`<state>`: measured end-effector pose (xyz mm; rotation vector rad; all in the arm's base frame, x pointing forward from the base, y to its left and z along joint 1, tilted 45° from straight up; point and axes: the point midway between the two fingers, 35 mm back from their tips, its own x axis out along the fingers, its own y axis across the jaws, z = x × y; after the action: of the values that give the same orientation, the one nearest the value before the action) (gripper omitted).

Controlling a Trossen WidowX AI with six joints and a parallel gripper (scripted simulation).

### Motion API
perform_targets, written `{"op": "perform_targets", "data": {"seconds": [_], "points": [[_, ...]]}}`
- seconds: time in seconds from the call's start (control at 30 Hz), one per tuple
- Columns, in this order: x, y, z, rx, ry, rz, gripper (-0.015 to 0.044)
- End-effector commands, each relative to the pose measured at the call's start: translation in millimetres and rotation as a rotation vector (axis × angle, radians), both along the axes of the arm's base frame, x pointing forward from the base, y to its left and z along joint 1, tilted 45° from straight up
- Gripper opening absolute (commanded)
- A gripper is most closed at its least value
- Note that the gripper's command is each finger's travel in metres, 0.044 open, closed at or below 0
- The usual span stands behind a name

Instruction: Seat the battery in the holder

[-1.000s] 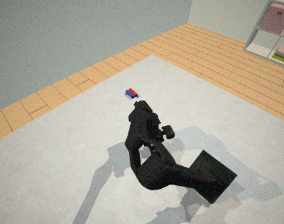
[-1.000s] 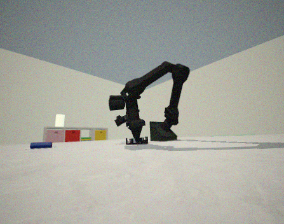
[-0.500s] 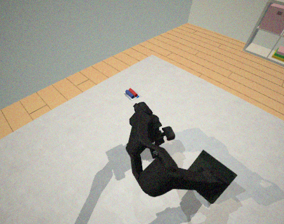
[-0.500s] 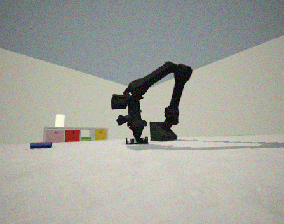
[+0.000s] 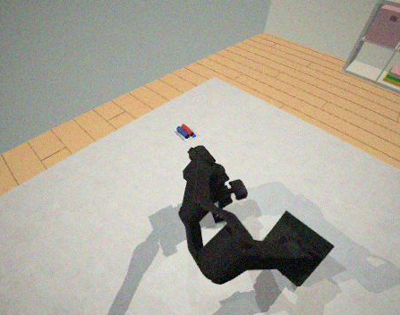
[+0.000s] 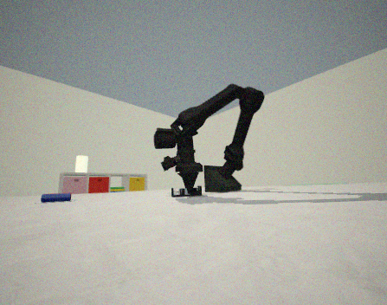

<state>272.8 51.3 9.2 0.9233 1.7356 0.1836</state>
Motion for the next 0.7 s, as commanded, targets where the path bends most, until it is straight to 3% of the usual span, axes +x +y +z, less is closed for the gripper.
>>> {"op": "perform_targets", "data": {"seconds": [0.0, 0.33, 0.47, 0.67], "points": [[-0.9, 0.5, 0.2, 0.000, 0.003, -0.003, 0.0067], [-1.1, 0.5, 0.1, 0.000, 0.003, -0.004, 0.0067], [-1.1, 0.5, 0.1, 0.000, 0.003, -0.004, 0.0169], [-0.8, -4.2, 4.6, -0.001, 0.001, -0.002, 0.0169]]}}
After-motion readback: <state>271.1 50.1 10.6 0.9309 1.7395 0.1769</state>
